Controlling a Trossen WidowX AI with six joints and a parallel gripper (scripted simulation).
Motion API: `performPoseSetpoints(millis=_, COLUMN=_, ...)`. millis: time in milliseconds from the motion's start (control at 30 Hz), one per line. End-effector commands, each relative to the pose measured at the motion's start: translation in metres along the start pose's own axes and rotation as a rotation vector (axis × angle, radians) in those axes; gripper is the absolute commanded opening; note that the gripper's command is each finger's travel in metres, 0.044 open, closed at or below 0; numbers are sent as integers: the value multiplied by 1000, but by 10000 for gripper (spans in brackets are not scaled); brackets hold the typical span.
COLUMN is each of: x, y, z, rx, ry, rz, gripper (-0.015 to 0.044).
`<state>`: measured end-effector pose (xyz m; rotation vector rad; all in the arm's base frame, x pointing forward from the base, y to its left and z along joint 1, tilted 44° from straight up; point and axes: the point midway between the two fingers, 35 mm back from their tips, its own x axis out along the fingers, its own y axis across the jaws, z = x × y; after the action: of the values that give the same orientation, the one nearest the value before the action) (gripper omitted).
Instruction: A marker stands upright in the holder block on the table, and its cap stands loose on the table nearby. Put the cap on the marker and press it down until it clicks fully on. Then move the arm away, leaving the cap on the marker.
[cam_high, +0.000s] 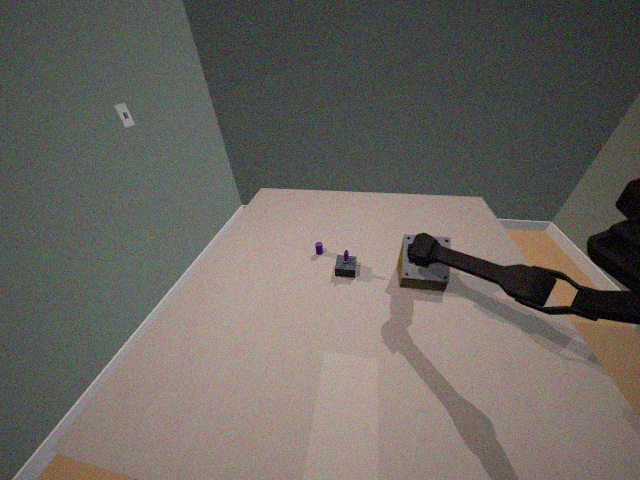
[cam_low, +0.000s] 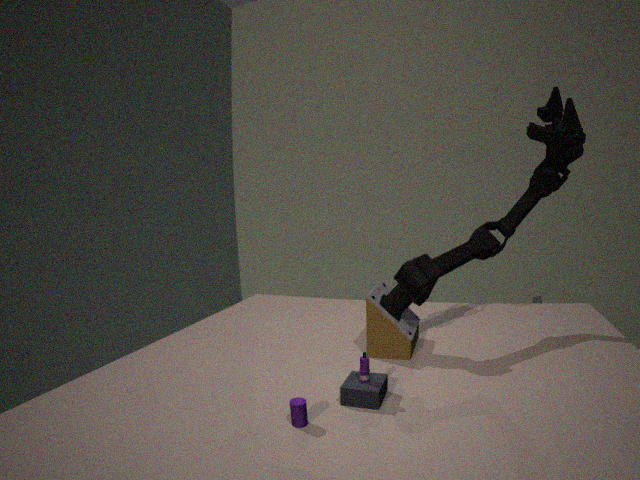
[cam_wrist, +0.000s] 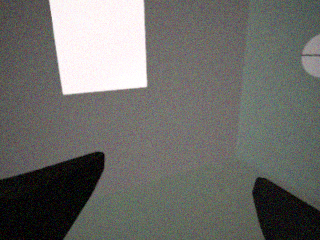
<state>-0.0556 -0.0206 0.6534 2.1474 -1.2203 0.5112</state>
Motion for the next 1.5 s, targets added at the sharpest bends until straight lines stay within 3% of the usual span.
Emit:
performPoseSetpoints(millis=0, x=1, y=-1, z=0, rx=-3, ry=-1, rz=-2, gripper=374)
performPoseSetpoints(millis=167, x=25, y=-28, z=14, rx=-123, ry=-44, rz=-85, gripper=247)
performPoseSetpoints(millis=633, x=104, y=-146, z=94, rx=-440, ry=-193, rz=-465, gripper=247)
performPoseSetpoints(millis=933, x=141, y=-224, z=178, rx=-715, ry=-282, rz=-755, gripper=247)
performPoseSetpoints(millis=1233, x=148, y=-314, z=282, rx=-882, ry=-279, rz=-1147, gripper=247)
performPoseSetpoints(millis=1467, x=127, y=-384, z=365, rx=-1003, ry=-155, rz=-1524, gripper=247)
